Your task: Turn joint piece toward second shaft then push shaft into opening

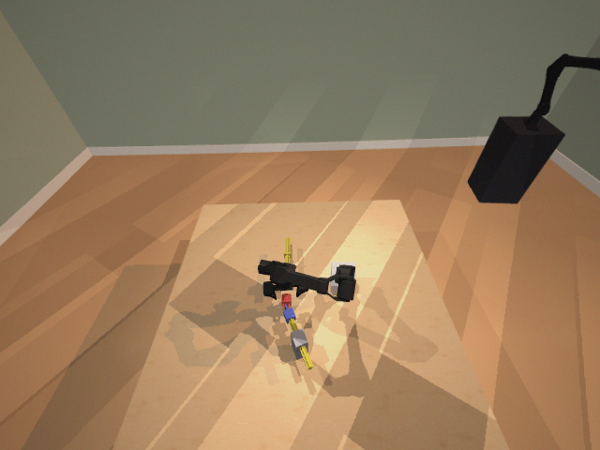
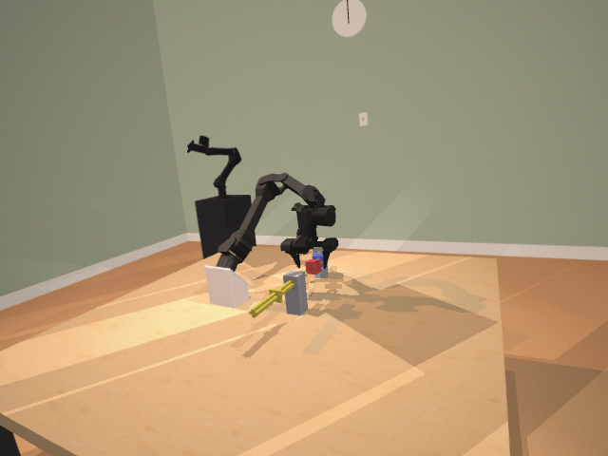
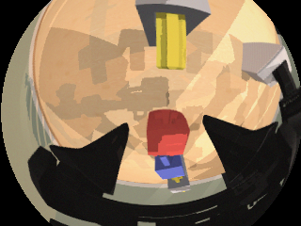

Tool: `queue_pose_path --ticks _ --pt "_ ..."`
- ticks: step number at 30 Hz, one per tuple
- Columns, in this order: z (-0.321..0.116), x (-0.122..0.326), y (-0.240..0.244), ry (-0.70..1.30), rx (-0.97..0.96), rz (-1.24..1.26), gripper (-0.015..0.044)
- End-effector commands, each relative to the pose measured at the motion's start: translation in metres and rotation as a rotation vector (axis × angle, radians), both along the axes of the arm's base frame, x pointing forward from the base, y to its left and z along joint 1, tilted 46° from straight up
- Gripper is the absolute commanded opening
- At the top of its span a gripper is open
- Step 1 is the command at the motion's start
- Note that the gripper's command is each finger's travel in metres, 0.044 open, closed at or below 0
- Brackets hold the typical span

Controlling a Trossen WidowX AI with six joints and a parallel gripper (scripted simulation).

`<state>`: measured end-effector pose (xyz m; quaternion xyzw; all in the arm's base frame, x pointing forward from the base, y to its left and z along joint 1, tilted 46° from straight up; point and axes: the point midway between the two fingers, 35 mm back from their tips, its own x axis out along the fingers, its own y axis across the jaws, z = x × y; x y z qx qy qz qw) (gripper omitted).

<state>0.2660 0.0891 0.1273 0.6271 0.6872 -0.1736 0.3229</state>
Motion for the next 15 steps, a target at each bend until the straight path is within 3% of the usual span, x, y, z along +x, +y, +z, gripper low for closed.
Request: queue_pose_path --ticks 1,15 --pt "0.014 0.006 -0.014 -0.128 -0.017 0.066 0.044" --pt "0.053 0.006 -0.054 -0.509 -0.093 0.333 0.044"
